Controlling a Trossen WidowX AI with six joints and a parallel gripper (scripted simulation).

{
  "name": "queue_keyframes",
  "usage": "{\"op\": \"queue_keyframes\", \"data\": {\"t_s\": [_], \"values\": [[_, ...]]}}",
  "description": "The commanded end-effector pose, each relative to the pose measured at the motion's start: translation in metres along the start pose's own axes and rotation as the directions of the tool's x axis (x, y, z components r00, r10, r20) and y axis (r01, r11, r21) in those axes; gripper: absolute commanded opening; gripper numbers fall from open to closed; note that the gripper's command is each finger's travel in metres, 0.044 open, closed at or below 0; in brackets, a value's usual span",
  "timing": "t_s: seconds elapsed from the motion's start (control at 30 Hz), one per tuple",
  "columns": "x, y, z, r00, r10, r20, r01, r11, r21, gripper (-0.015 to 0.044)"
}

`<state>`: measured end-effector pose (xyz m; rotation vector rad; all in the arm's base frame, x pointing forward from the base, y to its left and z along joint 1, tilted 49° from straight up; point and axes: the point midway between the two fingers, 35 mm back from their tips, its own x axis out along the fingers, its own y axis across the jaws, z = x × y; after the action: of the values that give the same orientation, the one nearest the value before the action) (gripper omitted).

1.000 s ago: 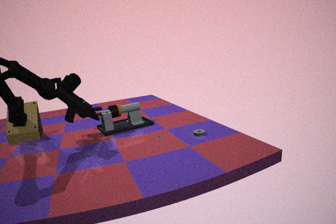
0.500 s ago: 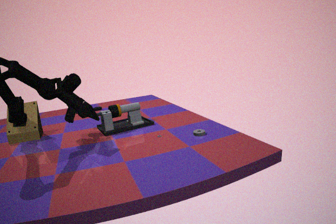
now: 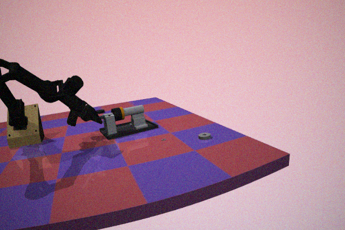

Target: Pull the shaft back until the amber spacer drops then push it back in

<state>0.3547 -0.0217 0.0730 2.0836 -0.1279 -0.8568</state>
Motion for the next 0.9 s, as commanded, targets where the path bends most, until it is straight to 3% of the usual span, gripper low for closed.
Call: {"op": "queue_keyframes", "data": {"t_s": [0.0, 0.87], "values": [[0.006, 0.000, 0.000, 1.000, -0.004, 0.001, 0.004, 1.000, -0.006, 0.0440], [0.017, 0.000, 0.000, 1.000, -0.003, 0.001, 0.003, 1.000, -0.006, 0.0440]]}}
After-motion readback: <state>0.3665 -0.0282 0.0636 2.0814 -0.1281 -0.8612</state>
